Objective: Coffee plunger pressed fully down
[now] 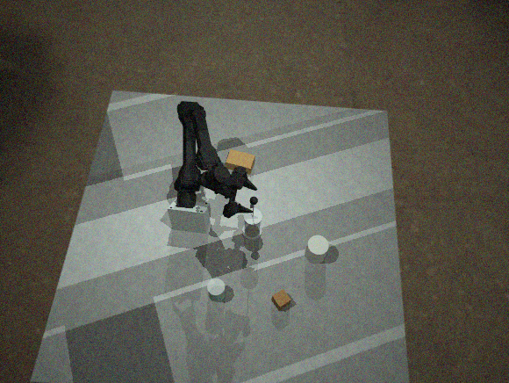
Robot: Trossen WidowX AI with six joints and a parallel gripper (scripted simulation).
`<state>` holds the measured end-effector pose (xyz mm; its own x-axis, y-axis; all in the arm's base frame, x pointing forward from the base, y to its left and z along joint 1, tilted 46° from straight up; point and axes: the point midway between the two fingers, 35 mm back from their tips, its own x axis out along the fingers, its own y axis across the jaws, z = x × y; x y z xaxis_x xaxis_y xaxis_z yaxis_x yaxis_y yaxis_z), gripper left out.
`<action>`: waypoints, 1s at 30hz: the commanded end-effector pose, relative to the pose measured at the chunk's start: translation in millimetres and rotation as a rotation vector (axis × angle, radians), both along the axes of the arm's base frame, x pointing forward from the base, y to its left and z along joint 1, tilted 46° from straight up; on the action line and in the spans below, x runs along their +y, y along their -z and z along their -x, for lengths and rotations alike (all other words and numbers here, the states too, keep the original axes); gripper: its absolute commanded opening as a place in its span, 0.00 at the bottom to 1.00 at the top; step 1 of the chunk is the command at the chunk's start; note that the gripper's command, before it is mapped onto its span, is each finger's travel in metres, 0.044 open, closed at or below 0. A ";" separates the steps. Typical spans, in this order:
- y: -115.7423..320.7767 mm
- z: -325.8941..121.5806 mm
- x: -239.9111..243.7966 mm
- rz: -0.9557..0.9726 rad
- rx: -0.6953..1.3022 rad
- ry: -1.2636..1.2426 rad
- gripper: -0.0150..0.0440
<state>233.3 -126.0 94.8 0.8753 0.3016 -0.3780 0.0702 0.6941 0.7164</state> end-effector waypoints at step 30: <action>6.4 -5.4 4.6 0.003 0.000 0.002 0.46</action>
<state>237.8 -123.8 94.1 0.8798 0.2975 -0.3708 0.0665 0.6954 0.7156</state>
